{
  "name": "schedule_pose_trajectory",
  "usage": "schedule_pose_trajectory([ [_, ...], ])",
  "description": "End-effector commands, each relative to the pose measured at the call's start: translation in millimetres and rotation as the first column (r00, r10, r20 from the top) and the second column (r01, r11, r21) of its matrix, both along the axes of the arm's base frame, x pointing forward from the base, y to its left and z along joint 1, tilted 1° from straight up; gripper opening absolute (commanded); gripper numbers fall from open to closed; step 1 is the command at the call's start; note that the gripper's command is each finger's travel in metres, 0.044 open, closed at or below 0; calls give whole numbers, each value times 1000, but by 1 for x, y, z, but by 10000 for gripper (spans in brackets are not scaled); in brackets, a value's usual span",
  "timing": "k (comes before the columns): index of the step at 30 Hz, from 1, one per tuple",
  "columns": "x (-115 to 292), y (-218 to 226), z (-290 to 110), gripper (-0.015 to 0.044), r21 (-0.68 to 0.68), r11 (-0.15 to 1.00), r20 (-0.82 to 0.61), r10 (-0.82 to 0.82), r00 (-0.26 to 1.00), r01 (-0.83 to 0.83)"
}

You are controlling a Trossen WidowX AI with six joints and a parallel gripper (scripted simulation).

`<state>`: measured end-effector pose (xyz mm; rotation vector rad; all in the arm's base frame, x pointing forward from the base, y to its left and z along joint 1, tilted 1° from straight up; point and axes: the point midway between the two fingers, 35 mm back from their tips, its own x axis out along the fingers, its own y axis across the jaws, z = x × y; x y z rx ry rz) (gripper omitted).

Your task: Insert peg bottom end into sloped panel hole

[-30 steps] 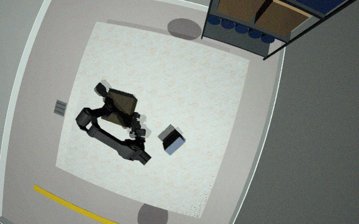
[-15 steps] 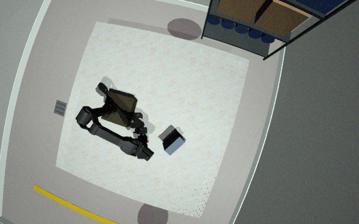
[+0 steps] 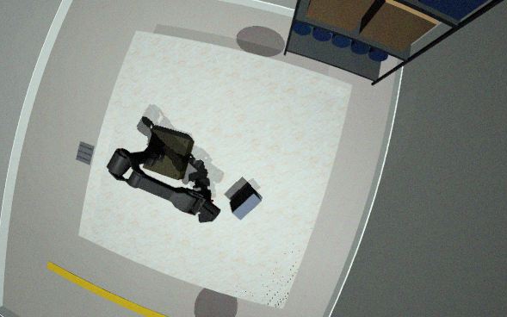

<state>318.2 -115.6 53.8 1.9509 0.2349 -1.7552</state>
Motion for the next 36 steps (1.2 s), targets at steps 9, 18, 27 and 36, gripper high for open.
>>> schedule_pose_trajectory([
  [9,9,7,-6,0,-77,993,35,90,995,-88],
  [18,15,13,-9,0,-134,980,58,155,986,-146],
  [27,20,20,-12,0,-191,961,78,217,973,-199],
  [36,25,28,-15,0,-248,937,95,276,956,-246],
])
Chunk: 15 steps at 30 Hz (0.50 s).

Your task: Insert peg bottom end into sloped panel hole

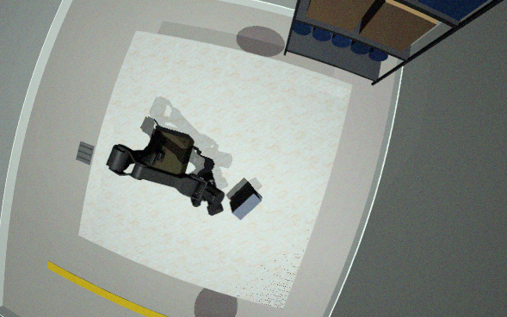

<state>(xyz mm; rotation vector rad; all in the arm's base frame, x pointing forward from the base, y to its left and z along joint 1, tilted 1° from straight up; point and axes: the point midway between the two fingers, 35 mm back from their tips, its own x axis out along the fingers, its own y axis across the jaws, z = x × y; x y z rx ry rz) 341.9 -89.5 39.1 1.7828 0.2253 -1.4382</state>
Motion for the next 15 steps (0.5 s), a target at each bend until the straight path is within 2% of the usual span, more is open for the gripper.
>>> schedule_pose_trajectory([
  [1,2,2,0,0,-28,999,12,26,1000,-26],
  [15,7,15,-2,0,-112,988,56,111,992,-105],
])
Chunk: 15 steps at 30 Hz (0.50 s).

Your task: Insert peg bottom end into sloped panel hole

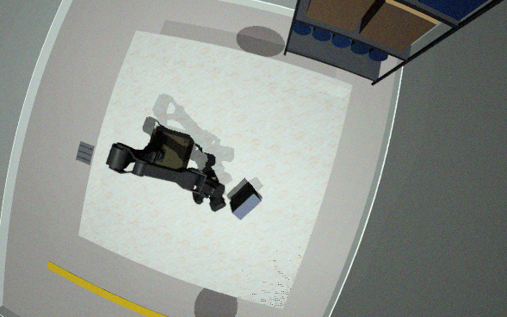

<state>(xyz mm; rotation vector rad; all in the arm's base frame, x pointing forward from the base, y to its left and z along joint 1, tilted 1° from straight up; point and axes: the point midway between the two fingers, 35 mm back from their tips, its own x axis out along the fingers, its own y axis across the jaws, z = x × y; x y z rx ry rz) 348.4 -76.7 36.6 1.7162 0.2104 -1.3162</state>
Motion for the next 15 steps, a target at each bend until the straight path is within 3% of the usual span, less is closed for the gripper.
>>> schedule_pose_trajectory([
  [1,1,3,0,0,-28,999,13,24,1000,-23],
  [15,5,15,0,0,-109,990,59,102,993,-95],
])
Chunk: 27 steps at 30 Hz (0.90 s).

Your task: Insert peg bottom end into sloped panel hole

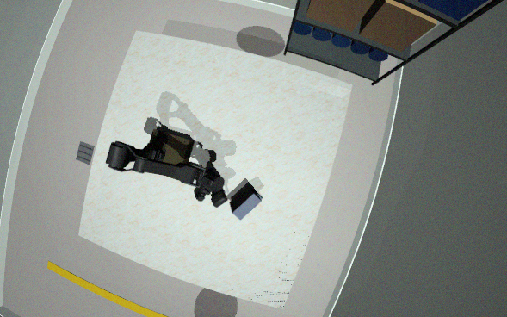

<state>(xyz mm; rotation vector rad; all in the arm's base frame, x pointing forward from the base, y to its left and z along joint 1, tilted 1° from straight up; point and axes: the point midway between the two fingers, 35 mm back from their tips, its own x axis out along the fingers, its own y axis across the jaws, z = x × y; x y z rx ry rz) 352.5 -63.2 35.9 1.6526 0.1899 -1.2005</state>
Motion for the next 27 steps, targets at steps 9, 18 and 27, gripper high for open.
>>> schedule_pose_trajectory([
  [9,1,10,1,0,-72,996,41,62,997,-59],
  [18,1,18,3,0,-121,988,71,106,992,-97],
  [27,0,27,4,0,-171,977,99,148,984,-130],
])
